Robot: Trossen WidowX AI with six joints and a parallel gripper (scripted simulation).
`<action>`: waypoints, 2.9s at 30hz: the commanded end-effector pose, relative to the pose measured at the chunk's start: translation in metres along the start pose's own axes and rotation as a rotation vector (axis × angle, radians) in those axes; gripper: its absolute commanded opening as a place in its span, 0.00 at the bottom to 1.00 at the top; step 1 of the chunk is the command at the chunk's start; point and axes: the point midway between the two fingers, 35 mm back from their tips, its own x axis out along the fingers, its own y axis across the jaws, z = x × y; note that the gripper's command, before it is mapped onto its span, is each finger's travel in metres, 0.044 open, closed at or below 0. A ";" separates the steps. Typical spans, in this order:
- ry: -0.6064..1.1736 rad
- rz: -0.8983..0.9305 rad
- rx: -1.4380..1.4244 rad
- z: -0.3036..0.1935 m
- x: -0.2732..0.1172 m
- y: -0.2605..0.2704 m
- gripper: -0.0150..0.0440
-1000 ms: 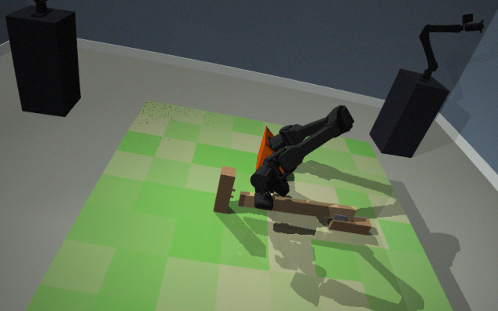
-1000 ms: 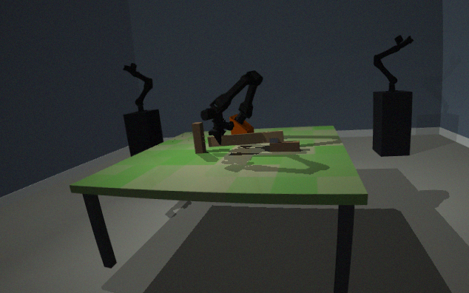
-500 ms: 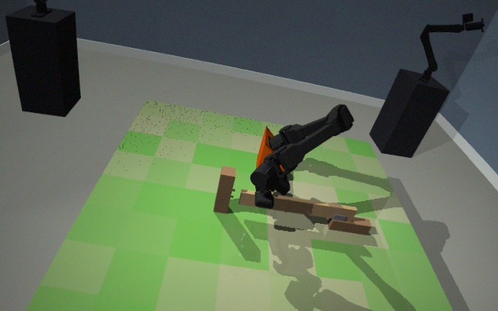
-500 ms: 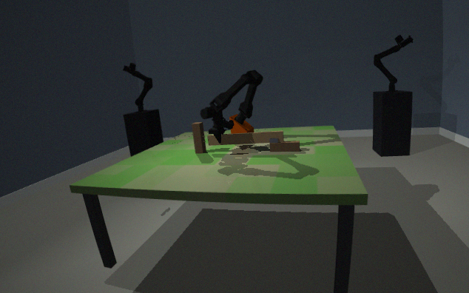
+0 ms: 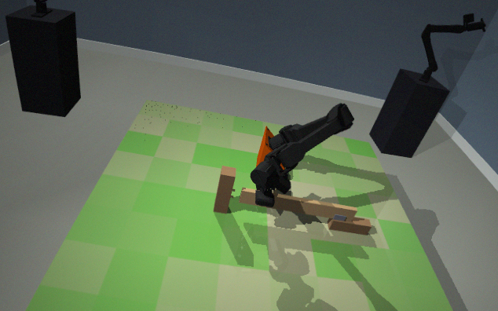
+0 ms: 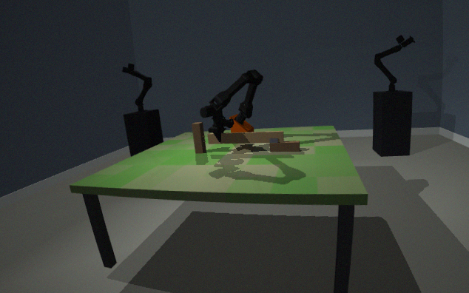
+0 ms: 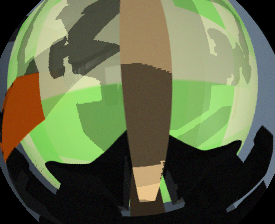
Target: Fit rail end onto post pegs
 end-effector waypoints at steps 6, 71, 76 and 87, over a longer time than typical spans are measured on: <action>0.000 -0.008 -0.002 -0.001 -0.003 -0.001 0.25; 0.001 -0.008 -0.002 -0.009 -0.003 -0.001 0.25; 0.001 -0.008 -0.002 -0.011 -0.003 -0.001 0.25; 0.001 -0.008 -0.002 -0.014 -0.002 -0.001 0.25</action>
